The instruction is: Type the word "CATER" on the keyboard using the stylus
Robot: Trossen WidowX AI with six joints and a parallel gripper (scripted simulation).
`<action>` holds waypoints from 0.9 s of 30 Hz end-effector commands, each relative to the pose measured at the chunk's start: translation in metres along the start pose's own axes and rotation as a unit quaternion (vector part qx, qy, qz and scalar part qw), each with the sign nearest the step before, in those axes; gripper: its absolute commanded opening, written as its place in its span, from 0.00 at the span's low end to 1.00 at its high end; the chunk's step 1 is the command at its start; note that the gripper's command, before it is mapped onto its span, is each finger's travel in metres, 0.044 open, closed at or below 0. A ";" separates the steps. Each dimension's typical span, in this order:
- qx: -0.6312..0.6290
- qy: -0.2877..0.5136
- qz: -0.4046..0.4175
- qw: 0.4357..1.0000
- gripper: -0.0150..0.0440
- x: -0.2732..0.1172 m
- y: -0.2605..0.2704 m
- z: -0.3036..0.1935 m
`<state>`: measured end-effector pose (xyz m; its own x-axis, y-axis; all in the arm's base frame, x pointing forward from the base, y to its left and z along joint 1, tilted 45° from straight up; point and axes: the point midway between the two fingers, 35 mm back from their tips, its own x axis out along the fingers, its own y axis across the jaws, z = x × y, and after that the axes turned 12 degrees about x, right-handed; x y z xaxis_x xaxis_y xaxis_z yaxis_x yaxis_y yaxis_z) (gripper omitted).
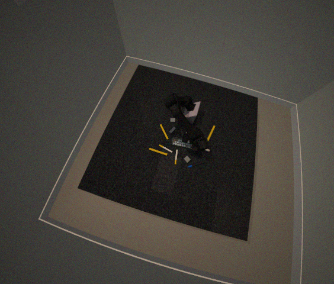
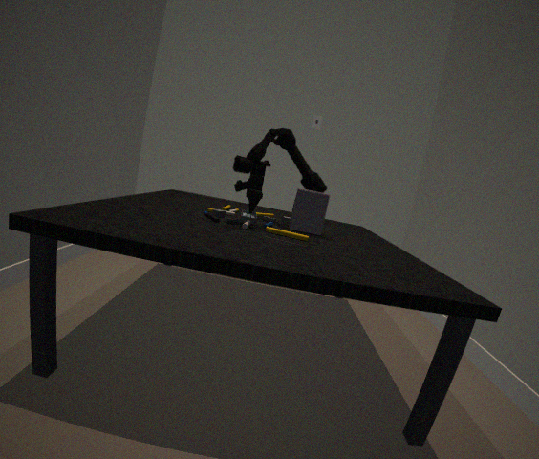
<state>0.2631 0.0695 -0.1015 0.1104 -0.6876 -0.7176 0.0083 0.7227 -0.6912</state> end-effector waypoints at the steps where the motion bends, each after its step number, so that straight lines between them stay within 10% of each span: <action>1: 0.000 -0.003 -0.007 1.000 0.25 0.000 0.001 0.002; 27: -0.001 -0.003 -0.009 1.000 0.25 -0.002 -0.114 0.027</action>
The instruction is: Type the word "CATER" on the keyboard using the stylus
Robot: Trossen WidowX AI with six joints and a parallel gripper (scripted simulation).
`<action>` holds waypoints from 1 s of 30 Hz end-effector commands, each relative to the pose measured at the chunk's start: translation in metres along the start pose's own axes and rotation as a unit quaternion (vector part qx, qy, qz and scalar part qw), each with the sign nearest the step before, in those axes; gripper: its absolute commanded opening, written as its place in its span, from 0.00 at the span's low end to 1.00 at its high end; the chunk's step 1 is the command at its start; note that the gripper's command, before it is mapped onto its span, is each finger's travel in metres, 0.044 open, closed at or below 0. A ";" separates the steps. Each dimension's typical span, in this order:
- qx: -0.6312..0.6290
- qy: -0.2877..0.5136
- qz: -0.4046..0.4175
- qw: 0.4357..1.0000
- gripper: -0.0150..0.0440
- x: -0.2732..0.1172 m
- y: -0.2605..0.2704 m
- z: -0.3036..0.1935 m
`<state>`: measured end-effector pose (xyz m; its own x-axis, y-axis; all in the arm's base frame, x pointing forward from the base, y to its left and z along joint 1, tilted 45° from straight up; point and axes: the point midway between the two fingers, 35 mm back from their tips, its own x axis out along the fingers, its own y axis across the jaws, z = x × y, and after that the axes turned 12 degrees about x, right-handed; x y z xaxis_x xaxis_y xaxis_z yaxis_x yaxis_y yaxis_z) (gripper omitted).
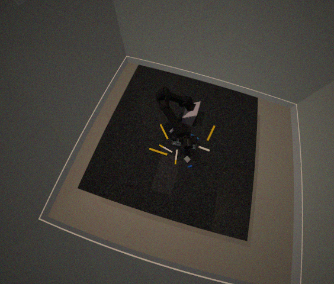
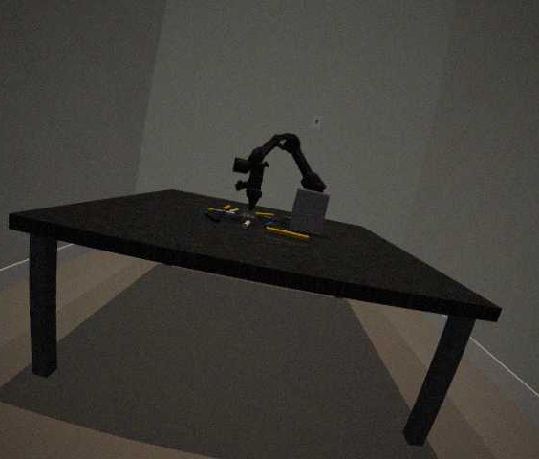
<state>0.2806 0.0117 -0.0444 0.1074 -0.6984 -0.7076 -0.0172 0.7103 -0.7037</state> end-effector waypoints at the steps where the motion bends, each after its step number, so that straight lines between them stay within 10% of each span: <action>1: 0.013 -0.005 -0.002 1.000 0.25 -0.002 -0.041 0.009; 30: 0.012 -0.004 0.000 1.000 0.25 -0.002 -0.005 -0.027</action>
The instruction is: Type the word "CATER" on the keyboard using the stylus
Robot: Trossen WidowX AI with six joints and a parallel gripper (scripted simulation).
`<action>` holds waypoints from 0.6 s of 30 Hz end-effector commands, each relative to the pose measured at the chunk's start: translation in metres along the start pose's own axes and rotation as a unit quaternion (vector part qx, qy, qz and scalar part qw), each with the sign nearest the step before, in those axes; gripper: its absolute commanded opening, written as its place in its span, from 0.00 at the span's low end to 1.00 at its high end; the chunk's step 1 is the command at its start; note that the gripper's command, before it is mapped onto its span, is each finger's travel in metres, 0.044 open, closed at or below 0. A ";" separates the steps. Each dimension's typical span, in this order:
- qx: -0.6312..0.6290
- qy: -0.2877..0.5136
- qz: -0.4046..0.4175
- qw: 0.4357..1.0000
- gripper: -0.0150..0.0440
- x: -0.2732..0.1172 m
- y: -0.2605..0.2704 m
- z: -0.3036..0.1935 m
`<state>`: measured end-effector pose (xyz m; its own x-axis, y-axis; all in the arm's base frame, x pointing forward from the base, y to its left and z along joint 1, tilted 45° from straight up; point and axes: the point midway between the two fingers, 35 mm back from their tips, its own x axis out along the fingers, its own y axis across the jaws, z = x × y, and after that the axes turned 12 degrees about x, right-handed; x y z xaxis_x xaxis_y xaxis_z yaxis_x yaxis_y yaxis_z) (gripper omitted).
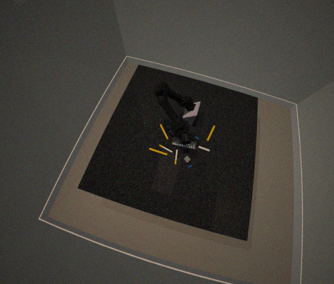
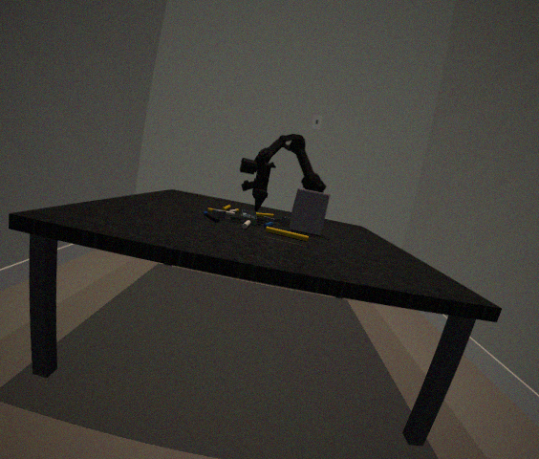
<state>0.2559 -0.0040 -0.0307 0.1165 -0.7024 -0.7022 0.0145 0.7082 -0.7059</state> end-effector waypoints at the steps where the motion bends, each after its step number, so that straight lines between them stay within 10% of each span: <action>1: -0.004 0.000 0.004 1.000 0.25 -0.001 0.028 -0.004; 18: -0.003 0.000 0.004 1.000 0.25 -0.010 0.072 -0.016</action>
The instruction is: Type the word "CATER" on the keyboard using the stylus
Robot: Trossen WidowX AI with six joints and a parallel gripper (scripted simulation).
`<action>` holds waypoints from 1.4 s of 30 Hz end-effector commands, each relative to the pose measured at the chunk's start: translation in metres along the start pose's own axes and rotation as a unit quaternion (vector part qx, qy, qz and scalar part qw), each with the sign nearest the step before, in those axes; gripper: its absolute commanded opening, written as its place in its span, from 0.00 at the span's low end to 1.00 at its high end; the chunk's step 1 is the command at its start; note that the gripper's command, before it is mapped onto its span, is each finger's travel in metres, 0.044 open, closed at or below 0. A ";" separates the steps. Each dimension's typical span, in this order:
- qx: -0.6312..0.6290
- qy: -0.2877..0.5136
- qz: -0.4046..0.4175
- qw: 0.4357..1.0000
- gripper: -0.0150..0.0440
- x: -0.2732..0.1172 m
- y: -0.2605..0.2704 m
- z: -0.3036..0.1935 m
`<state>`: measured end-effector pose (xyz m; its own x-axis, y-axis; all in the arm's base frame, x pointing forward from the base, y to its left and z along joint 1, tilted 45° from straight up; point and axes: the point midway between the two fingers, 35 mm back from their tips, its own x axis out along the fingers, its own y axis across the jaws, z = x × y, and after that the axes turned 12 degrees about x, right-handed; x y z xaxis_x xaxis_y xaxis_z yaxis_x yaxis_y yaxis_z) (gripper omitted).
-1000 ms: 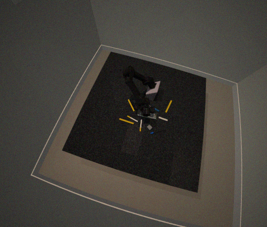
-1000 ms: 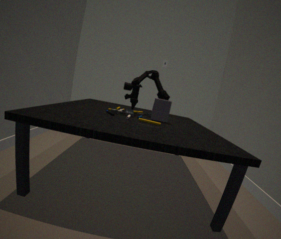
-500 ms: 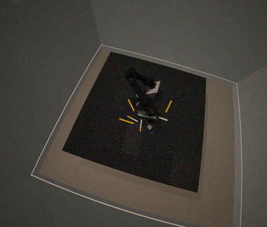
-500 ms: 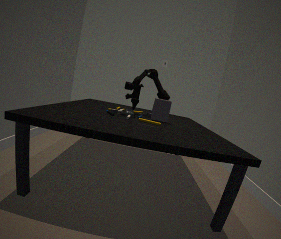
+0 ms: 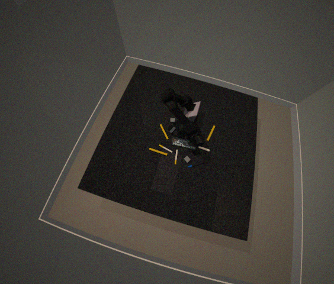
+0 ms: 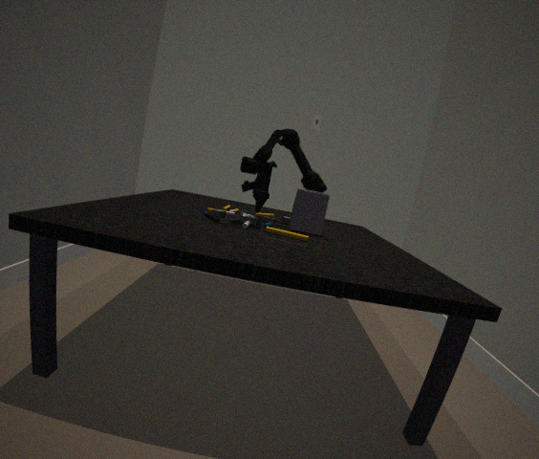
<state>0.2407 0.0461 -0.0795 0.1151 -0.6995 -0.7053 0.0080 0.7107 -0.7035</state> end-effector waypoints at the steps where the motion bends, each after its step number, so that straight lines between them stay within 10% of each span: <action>1: 0.000 0.000 0.003 1.000 0.25 -0.019 0.003 0.001; 14: -0.002 -0.003 0.002 1.000 0.25 -0.054 0.003 0.001; 18: -0.002 -0.003 0.002 1.000 0.43 -0.053 0.003 0.001; 22: -0.001 -0.003 0.002 1.000 0.25 -0.053 0.003 0.001; 31: -0.001 -0.003 0.002 1.000 0.25 -0.053 0.003 0.001; 37: 0.093 0.006 -0.021 0.995 0.51 -0.049 0.007 -0.006; 42: 0.280 0.006 -0.072 0.957 0.51 -0.042 0.014 -0.020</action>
<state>0.2252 0.0849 -0.0524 0.0827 -0.7456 -0.6612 0.3399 0.6448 -0.6846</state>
